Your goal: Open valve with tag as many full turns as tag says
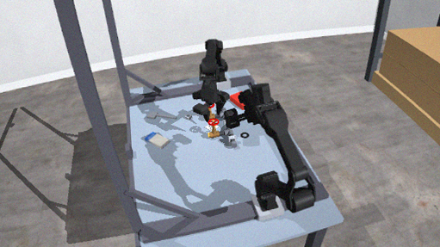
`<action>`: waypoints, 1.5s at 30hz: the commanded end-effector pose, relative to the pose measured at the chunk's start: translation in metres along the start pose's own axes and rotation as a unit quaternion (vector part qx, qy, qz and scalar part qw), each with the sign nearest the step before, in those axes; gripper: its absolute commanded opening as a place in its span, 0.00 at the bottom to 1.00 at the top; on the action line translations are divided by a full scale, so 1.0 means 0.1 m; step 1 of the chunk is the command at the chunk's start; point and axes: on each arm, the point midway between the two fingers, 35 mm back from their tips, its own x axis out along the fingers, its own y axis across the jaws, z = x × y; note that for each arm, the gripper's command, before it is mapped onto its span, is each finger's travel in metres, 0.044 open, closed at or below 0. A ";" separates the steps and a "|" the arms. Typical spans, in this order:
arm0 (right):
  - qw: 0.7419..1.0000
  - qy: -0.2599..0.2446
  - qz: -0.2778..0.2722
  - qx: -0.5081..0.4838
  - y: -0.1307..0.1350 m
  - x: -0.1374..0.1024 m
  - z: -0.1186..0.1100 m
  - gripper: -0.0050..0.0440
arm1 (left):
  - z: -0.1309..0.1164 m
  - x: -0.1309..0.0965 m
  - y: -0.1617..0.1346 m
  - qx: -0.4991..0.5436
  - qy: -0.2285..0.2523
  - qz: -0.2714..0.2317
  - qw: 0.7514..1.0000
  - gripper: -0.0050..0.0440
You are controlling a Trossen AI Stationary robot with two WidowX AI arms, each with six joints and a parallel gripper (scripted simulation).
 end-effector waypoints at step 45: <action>1.000 -0.004 0.003 -0.003 0.01 0.08 -0.23 0.92 | -0.04 0.08 0.03 -0.216 0.008 0.024 0.976 0.54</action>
